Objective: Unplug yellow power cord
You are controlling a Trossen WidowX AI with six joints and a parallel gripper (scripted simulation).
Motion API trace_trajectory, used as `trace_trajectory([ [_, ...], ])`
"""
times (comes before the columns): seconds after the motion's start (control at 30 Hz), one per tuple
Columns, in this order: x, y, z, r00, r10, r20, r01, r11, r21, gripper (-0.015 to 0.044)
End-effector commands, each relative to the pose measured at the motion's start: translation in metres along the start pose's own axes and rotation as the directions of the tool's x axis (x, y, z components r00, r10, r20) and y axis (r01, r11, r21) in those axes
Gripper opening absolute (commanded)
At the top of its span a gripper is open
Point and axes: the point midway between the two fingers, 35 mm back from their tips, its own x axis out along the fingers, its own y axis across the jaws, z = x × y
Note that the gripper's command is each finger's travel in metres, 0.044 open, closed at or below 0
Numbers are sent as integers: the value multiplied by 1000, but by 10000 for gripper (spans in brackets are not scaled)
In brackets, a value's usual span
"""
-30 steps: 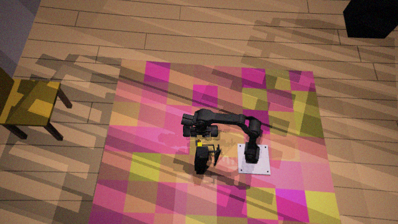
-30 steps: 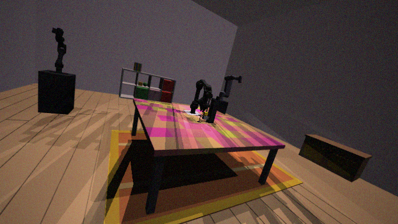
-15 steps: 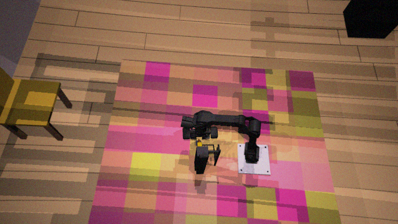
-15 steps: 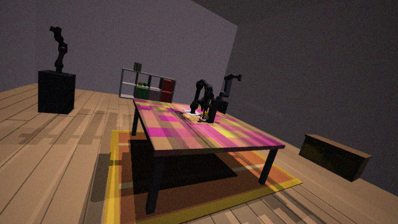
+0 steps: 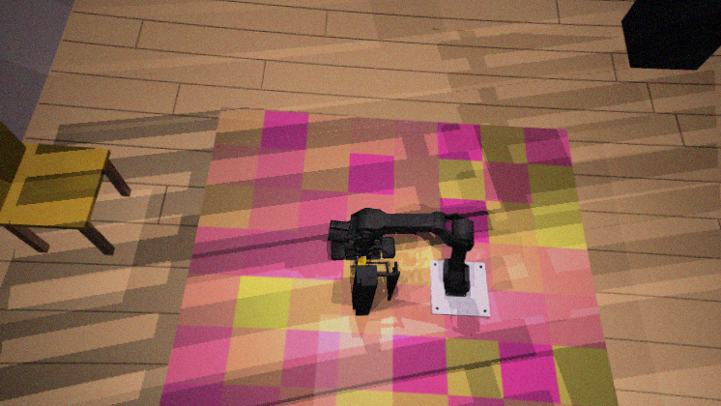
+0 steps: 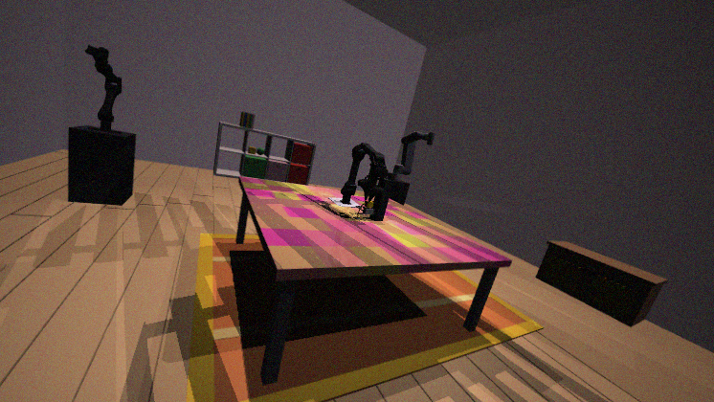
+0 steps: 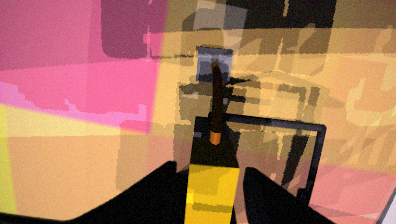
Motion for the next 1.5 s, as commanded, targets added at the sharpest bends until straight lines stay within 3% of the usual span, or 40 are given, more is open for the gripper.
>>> trace_trajectory([
  [0.0,1,-1,-8,1000,-4,-2,4,1000,5,160],
  [0.67,13,-2,-10,1000,-4,-2,4,1000,5,160],
  [0.8,11,-1,-10,1000,-1,-2,1,1000,0,55],
  [1.07,11,-1,-10,1000,-1,-2,1,1000,0,2],
  [1.47,11,0,5,1000,-1,-1,1,1000,1,0],
])
